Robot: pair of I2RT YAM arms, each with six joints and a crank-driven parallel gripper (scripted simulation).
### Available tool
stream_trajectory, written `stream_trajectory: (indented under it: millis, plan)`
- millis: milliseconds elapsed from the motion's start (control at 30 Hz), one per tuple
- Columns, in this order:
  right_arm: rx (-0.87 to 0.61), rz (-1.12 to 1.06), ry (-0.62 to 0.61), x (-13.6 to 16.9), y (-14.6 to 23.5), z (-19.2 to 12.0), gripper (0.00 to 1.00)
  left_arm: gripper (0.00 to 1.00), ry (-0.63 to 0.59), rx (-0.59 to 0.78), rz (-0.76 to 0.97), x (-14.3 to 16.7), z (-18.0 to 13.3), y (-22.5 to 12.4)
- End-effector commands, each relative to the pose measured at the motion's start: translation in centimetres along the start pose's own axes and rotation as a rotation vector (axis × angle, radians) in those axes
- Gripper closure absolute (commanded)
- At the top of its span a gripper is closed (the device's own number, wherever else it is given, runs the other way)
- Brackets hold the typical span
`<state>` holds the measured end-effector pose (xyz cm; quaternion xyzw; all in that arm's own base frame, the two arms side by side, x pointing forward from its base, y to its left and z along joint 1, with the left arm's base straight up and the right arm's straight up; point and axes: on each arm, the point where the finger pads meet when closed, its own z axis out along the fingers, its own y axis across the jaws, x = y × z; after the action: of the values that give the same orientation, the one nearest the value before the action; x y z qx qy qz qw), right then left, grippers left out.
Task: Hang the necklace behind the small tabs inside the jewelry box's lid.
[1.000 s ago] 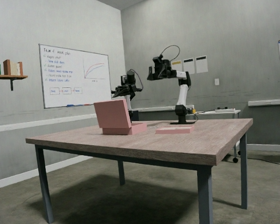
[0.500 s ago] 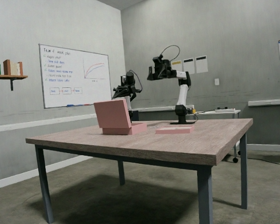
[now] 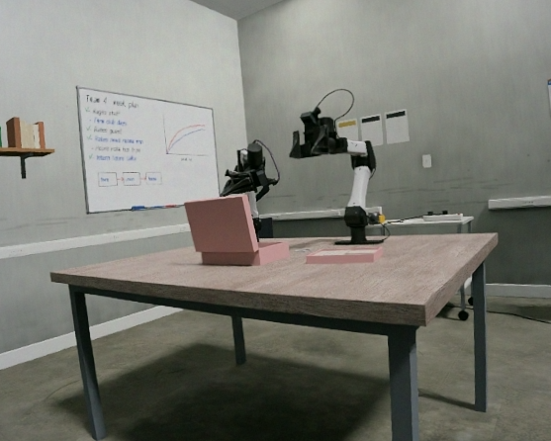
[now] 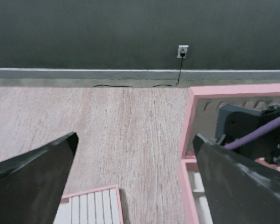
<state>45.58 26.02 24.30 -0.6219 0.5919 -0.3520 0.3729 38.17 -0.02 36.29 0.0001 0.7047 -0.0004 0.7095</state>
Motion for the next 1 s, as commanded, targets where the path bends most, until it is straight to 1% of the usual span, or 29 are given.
stream_trajectory:
  millis: [0,67,100,200,233,300,367,433,467,500,567,600,633,700,800,833,967]
  plan:
    - [0.000,-0.003,-0.001,0.1,0.5,1.1,1.00,0.00,-0.018,-0.008,-0.002,-0.7,-0.1,0.2]
    - [0.005,0.001,-0.003,0.1,0.3,1.1,1.00,0.00,-0.018,-0.008,-0.002,-0.7,-0.1,0.2]
    - [0.021,0.013,-0.009,0.2,-0.5,0.6,1.00,0.00,-0.018,-0.008,-0.002,-0.7,-0.1,0.2]
    - [0.036,0.024,-0.015,0.3,-1.2,0.3,1.00,0.00,-0.018,-0.008,-0.002,-0.7,-0.1,0.2]
    - [0.012,0.007,-0.005,0.2,0.0,1.3,1.00,0.00,-0.018,-0.008,-0.002,-0.7,-0.1,0.2]
    - [0.001,-0.002,0.000,0.2,0.7,1.8,1.00,0.00,-0.018,-0.008,-0.002,-0.7,-0.1,0.2]
    - [0.024,0.015,-0.010,0.2,-0.5,1.3,1.00,0.00,-0.018,-0.008,-0.002,-0.7,-0.1,0.2]
    - [0.024,0.015,-0.010,0.2,-0.5,1.3,1.00,0.00,-0.018,-0.008,-0.002,-0.7,-0.1,0.2]
    - [0.041,0.022,-0.018,0.0,-1.2,0.6,1.00,0.00,-0.018,-0.008,-0.002,-0.7,-0.1,0.2]
    - [0.043,0.030,-0.015,0.5,-1.4,0.6,1.00,0.00,-0.018,-0.008,-0.002,-0.7,-0.1,0.2]
    - [0.002,-0.001,0.000,0.2,0.8,2.4,1.00,0.00,-0.018,-0.008,-0.002,-0.7,-0.1,0.2]
    - [-0.002,-0.004,0.002,0.3,1.0,2.5,1.00,0.00,-0.018,-0.008,-0.002,-0.7,-0.1,0.2]
    - [0.021,0.013,-0.008,0.3,-0.3,1.8,1.00,0.00,-0.018,-0.008,-0.002,-0.7,-0.1,0.2]
    - [0.028,0.018,-0.011,0.3,-0.5,1.8,1.00,0.00,-0.018,-0.008,-0.002,-0.7,-0.1,0.2]
    - [0.005,0.001,-0.002,0.2,0.8,2.9,1.00,0.00,-0.018,-0.008,-0.002,-0.7,-0.1,0.2]
    - [0.015,0.008,-0.005,0.3,0.4,2.5,1.00,0.00,-0.018,-0.008,-0.002,-0.7,-0.1,0.2]
    - [0.018,0.010,-0.006,0.2,0.3,2.9,1.00,0.00,-0.018,-0.008,-0.002,-0.7,-0.1,0.2]
